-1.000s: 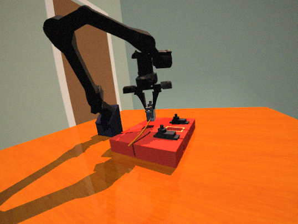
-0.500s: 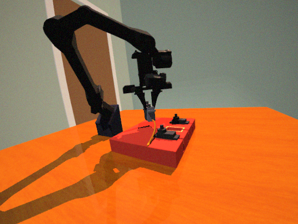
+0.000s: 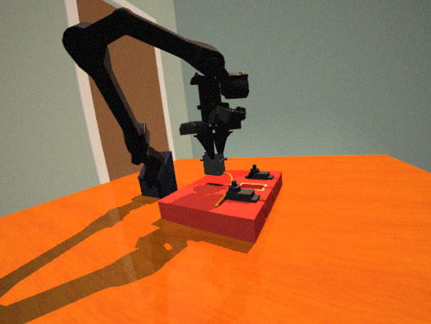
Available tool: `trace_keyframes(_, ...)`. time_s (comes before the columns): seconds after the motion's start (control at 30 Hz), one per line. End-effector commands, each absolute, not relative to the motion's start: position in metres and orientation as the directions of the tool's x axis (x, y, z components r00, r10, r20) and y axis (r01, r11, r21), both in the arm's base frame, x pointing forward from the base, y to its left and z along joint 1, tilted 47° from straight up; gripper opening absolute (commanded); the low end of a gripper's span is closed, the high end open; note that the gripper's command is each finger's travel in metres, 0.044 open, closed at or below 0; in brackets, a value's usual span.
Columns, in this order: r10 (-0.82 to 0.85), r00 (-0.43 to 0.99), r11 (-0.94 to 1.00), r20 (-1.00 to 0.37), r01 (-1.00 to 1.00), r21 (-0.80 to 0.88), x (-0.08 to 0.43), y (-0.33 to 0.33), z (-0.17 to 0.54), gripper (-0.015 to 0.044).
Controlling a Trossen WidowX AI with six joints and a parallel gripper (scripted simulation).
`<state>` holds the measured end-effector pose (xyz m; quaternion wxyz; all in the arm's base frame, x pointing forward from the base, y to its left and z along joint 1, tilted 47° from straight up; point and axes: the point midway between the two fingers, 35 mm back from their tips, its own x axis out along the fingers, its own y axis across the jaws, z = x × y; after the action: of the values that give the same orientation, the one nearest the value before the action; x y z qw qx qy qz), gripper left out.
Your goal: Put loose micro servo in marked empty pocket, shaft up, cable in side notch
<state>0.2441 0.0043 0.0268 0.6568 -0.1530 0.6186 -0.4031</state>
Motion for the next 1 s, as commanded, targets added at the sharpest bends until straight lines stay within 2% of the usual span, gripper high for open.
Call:
trace_keyframes(0.0, -0.715, -0.091, 0.664, -0.693, 0.222, -0.714, 0.244, 0.005, 0.026, 0.0)
trace_keyframes(0.1, -0.715, -0.091, 0.679, -0.693, 0.144, -0.72, 0.244, 0.005, 0.026, 0.0)
trace_keyframes(0.37, -0.715, -0.091, 0.68, -0.693, 0.139, -0.72, 0.251, 0.004, 0.027, 0.0)
trace_keyframes(0.97, -0.716, -0.088, 0.68, -0.693, 0.141, -0.72, 0.319, -0.007, 0.03, 0.0)
